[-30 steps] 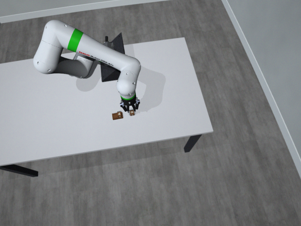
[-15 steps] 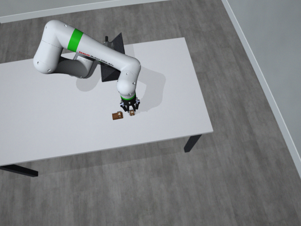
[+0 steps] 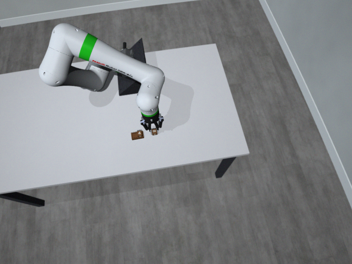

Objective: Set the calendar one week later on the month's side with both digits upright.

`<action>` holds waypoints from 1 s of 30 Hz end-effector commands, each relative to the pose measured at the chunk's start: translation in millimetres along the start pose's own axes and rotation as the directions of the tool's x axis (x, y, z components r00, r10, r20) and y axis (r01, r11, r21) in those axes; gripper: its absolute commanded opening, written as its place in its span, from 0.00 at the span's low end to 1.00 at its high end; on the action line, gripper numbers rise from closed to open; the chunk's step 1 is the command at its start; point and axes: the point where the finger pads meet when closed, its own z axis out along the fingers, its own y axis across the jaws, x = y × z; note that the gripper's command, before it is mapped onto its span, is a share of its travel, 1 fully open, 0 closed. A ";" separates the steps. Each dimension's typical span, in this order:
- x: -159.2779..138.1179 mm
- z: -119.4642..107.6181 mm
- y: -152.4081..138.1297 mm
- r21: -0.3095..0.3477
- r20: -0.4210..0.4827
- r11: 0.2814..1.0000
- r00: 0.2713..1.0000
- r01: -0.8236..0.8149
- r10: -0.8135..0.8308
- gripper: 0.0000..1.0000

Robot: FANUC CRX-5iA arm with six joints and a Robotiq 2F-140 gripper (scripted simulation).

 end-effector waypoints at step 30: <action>0.1 -19.4 -0.1 0.000 0.000 1.000 1.000 0.000 0.000 0.28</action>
